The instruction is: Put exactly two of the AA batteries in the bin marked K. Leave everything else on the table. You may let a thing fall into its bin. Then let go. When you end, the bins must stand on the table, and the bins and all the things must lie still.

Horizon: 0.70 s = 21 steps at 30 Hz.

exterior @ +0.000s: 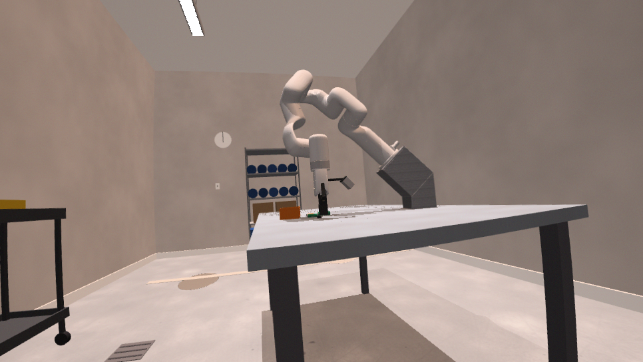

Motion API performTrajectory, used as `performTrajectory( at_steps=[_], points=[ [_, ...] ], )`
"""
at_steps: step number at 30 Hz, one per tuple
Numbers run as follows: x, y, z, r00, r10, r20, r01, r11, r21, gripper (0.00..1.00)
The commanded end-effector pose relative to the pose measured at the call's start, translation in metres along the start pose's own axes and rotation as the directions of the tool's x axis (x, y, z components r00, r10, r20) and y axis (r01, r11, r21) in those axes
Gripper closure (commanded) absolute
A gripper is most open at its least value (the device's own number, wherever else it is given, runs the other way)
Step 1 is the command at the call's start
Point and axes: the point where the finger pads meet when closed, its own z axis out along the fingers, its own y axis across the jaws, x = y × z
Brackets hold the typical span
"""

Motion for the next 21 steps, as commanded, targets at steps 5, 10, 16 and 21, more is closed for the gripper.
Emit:
performTrajectory(
  at_steps=[5, 10, 16, 21],
  points=[
    [-0.001, 0.0, -0.02, 1.0, 0.0, 0.001, 0.0, 1.0, 0.0, 1.0],
    [-0.001, 0.0, -0.037, 1.0, 0.0, 0.001, 0.0, 1.0, -0.001, 1.0],
    [-0.001, 0.0, -0.047, 1.0, 0.0, 0.001, 0.0, 1.0, -0.001, 1.0],
    [-0.001, 0.0, -0.047, 1.0, 0.0, 0.001, 0.0, 1.0, -0.001, 1.0]
  ],
)
